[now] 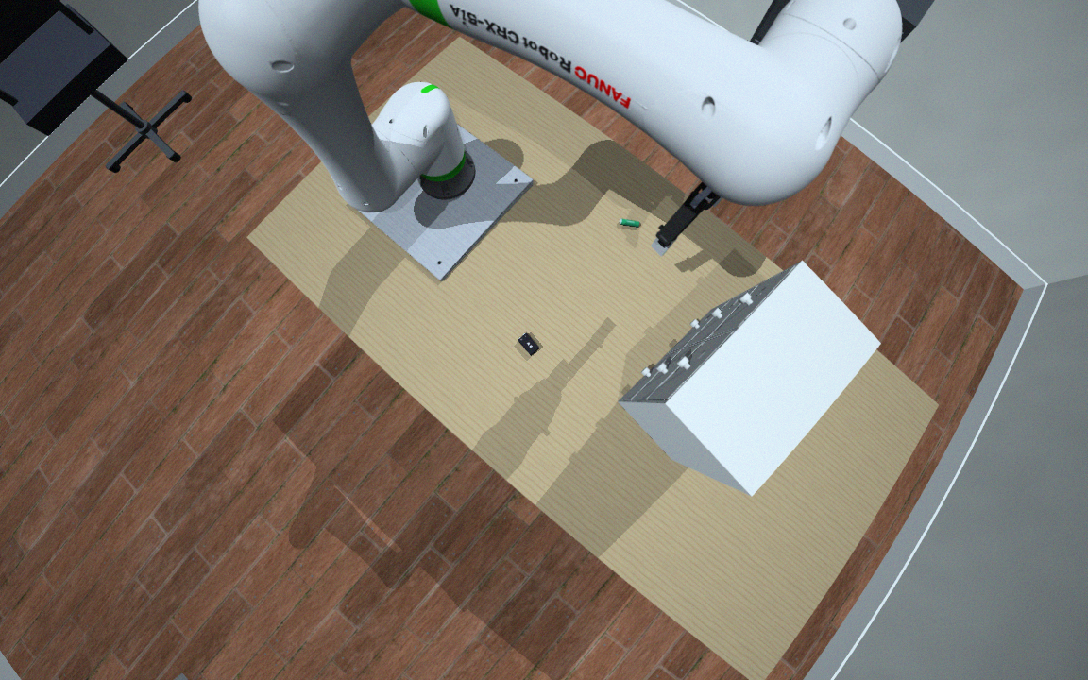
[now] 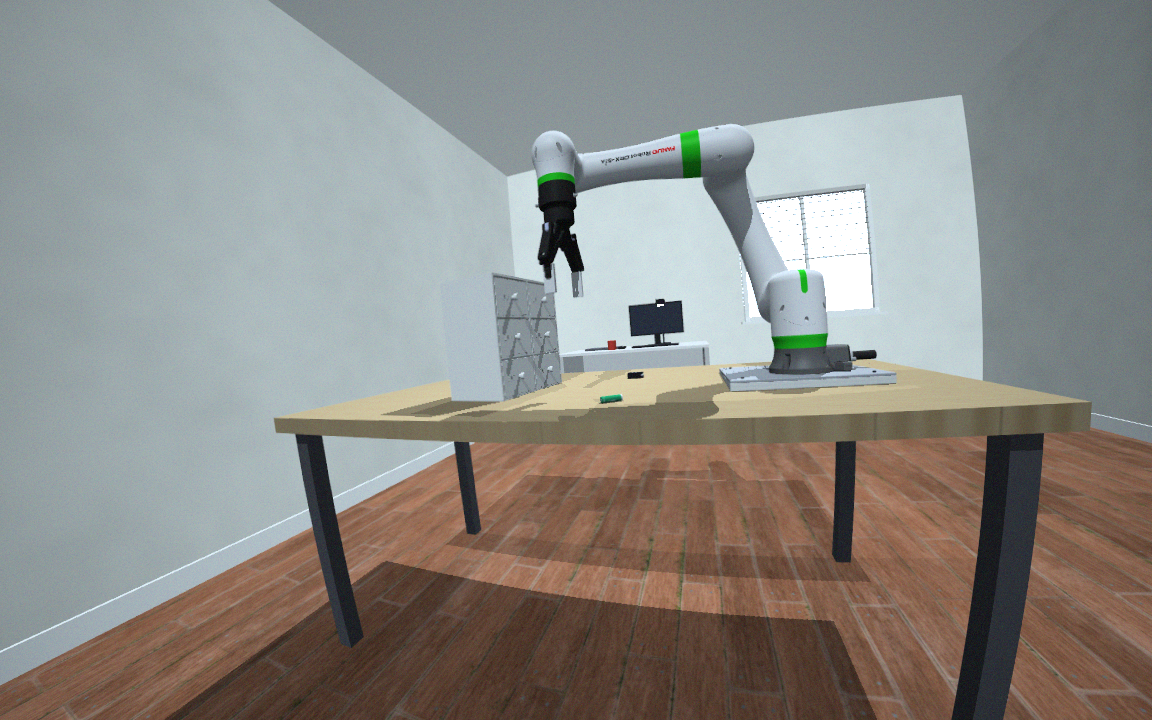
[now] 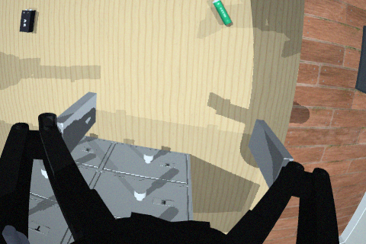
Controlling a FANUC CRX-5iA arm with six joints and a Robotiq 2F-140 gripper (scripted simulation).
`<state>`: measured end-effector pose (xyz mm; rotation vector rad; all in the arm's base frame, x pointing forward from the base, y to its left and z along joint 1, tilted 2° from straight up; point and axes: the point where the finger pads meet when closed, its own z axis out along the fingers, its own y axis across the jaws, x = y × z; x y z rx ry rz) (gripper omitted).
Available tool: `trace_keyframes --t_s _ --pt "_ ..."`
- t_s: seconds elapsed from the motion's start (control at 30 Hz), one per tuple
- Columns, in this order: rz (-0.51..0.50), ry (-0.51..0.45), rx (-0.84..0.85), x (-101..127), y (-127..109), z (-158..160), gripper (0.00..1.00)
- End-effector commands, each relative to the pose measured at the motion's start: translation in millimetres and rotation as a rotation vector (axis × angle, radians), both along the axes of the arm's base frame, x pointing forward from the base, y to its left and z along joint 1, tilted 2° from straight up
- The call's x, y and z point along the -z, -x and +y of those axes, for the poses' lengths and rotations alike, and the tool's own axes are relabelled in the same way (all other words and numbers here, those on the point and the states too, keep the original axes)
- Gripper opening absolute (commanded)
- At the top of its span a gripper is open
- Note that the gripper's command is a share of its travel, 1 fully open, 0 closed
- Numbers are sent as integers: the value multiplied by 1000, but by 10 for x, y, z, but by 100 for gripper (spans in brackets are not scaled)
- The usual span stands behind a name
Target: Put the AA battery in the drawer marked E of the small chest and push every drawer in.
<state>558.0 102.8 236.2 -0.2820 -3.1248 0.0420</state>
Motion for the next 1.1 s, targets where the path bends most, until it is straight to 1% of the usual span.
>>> trace_keyframes --t_s 0.0,0.77,0.93,1.0,1.07 --pt "0 0 0 -2 -1 0 100" --pt "0 0 0 -3 1 -4 100" --pt "0 0 0 -28 76 -150 100" --pt "0 0 0 -28 76 -150 100" --pt "0 0 0 -51 143 -279 100"
